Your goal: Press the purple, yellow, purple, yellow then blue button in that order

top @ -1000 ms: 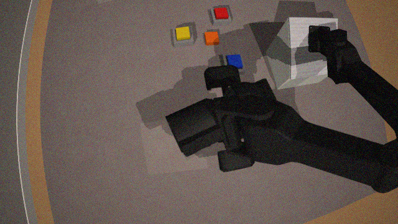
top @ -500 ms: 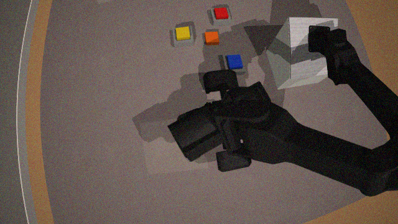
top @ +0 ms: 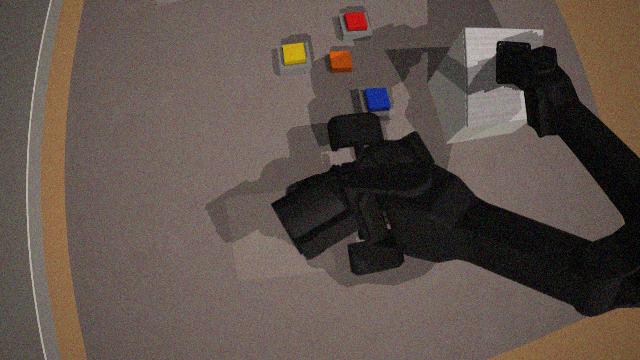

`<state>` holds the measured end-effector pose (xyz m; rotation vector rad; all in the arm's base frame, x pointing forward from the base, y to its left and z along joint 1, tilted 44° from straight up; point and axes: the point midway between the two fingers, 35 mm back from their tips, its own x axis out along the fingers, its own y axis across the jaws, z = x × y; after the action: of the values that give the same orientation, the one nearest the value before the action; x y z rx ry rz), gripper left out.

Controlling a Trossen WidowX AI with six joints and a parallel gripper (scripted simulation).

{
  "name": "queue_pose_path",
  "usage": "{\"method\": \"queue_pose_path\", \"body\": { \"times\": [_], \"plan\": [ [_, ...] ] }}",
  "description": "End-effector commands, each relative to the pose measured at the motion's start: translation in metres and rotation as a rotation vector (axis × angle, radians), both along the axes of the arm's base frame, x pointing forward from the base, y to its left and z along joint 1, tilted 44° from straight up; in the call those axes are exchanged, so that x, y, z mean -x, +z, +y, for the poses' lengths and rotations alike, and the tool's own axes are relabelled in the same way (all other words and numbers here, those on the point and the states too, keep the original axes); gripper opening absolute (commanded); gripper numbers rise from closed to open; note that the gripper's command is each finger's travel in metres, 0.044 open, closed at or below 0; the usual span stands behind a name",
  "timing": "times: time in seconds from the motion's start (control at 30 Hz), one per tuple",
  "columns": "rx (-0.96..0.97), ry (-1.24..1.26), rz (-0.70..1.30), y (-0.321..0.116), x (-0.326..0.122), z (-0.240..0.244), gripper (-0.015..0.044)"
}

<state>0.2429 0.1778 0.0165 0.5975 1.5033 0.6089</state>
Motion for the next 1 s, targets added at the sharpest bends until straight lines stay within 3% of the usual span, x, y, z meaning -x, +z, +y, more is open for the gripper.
{"method": "queue_pose_path", "body": {
  "times": [0.0, 0.4, 0.6, 0.8, 0.97],
  "plan": [
    [0.006, -0.005, 0.007, -0.002, 0.001, 0.0, 0.002],
    [0.008, -0.005, 0.006, 0.025, -0.001, -0.026, 0.002],
    [0.011, -0.005, 0.006, 0.067, -0.002, -0.067, 0.002],
    [0.012, -0.005, 0.006, 0.066, -0.003, -0.068, 0.002],
    [0.037, -0.012, 0.002, 0.034, -0.035, -0.108, 0.002]
  ]
}}
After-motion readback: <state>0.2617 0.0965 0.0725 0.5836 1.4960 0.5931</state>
